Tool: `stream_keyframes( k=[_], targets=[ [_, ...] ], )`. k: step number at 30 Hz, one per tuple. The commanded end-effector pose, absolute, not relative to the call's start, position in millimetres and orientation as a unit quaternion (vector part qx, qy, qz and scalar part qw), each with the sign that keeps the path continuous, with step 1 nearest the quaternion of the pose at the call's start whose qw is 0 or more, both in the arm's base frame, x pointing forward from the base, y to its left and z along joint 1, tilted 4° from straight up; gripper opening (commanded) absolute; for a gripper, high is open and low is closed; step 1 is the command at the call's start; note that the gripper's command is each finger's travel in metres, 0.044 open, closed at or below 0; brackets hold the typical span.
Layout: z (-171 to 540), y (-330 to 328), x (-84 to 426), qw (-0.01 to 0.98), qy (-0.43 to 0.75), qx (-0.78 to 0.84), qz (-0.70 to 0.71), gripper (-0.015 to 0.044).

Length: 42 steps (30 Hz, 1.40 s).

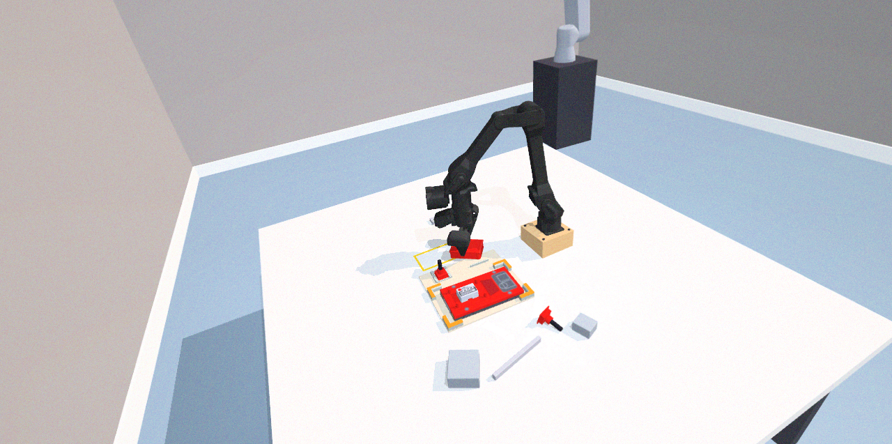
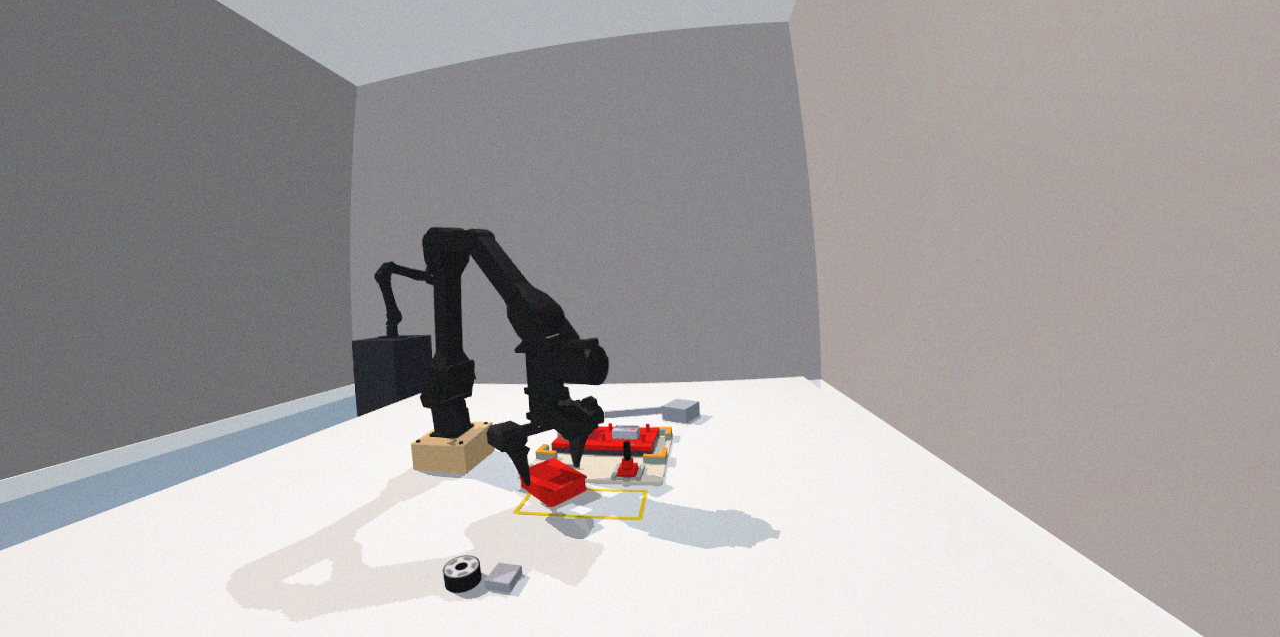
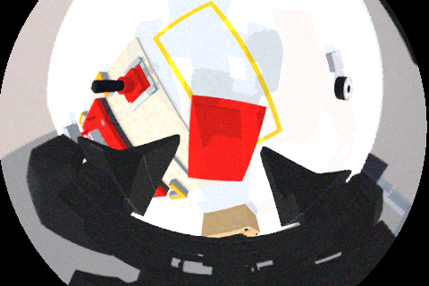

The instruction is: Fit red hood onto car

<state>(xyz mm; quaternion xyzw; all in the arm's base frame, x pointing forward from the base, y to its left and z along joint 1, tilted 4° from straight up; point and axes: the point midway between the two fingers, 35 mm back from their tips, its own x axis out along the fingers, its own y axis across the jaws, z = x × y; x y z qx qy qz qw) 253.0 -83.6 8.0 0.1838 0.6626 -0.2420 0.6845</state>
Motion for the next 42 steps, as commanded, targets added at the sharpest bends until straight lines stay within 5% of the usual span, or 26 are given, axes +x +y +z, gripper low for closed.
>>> stream_keyframes(
  k=[1, 29, 33, 42],
  targets=[
    [2.9, -82.4, 250.6, 0.681, 0.667, 0.184, -0.239, 0.044],
    [-8.1, -83.2, 250.3, 0.681, 0.667, 0.184, -0.239, 0.044],
    [-5.3, -84.5, 252.2, 0.684, 0.664, 0.184, -0.242, 0.0335],
    [-5.3, -84.5, 252.2, 0.684, 0.664, 0.184, -0.242, 0.0275]
  ],
)
